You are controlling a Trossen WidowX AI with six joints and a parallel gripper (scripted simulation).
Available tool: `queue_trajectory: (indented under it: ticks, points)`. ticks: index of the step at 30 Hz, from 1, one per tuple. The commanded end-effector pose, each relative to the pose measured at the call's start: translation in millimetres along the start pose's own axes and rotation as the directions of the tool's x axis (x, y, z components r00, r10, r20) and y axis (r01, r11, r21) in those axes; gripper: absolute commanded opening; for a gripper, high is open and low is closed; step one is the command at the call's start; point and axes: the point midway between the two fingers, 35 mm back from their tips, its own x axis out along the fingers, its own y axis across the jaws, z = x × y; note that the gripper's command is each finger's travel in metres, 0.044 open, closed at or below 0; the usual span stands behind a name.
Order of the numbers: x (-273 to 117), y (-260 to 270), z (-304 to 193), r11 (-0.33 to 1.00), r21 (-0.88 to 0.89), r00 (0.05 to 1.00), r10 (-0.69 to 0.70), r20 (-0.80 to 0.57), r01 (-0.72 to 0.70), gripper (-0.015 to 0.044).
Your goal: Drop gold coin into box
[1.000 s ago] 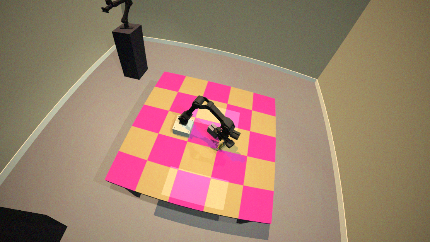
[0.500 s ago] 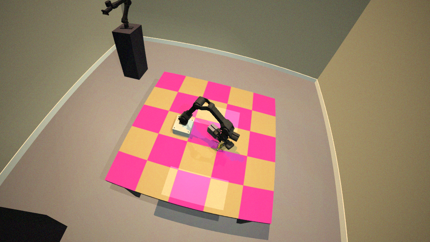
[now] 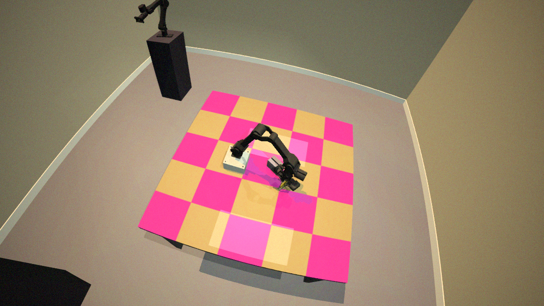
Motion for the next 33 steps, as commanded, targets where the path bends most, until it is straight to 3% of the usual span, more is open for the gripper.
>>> queue_trajectory:
  ticks: [1, 16, 22, 33]
  points:
    - [9, 1, -1, 1.0, -0.003, 1.0, 0.004, -0.006, -0.004, 0.0161]
    - [31, 2, -2, 1.0, -0.003, 1.0, 0.004, -0.006, -0.004, 0.0161]
    - [31, 2, -2, 1.0, -0.003, 1.0, 0.004, -0.006, -0.004, 0.0003]
    - [31, 2, -2, 1.0, -0.002, 1.0, 0.003, -0.006, -0.003, 0.0]
